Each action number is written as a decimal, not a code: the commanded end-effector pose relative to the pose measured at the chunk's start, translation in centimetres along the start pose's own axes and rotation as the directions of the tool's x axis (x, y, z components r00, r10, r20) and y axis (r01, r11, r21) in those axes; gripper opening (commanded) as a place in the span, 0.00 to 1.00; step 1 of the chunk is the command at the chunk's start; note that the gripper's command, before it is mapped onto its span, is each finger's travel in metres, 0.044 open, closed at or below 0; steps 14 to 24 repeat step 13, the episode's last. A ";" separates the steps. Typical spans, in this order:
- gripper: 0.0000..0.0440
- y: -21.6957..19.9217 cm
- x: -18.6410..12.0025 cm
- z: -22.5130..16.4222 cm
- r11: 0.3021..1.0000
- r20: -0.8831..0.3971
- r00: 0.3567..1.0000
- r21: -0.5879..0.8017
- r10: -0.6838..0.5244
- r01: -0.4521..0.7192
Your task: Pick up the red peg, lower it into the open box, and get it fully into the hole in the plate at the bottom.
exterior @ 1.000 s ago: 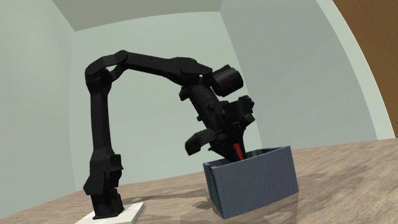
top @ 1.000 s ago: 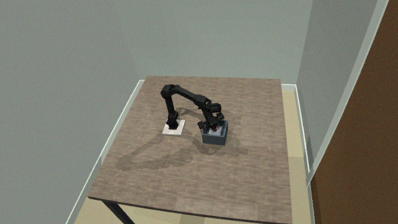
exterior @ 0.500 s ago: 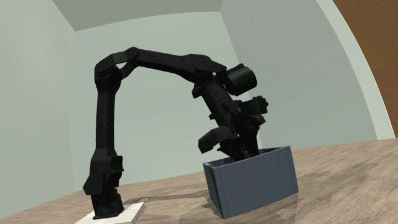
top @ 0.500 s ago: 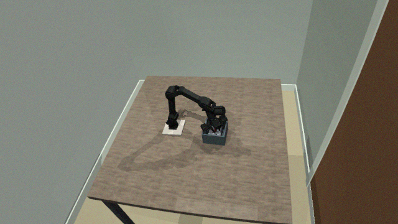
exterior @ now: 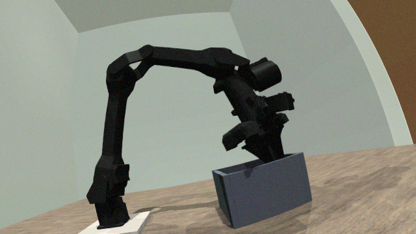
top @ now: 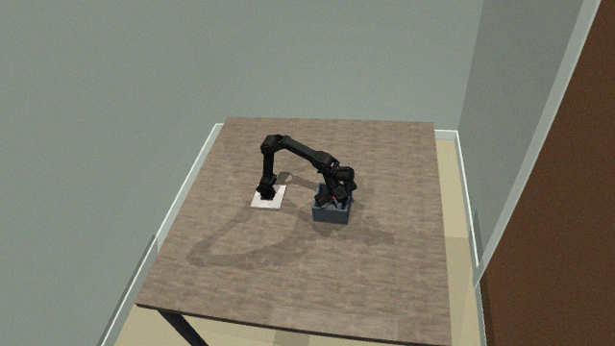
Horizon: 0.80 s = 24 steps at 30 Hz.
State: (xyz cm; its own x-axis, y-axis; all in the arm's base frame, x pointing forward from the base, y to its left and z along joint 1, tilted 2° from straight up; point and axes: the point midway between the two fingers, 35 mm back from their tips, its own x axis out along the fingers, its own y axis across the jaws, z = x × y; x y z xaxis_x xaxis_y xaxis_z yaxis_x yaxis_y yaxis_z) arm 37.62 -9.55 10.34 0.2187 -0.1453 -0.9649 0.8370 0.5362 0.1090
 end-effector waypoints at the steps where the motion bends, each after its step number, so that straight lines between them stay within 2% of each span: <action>1: 0.35 0.1 0.0 1.0 1.000 -0.007 1.000 -0.008 -0.001 0.001; 13: 0.34 -1.1 0.1 3.6 0.999 -0.010 0.999 -0.006 -0.033 0.033; 24: 0.34 -1.1 0.1 3.6 0.999 -0.010 0.999 -0.006 -0.033 0.033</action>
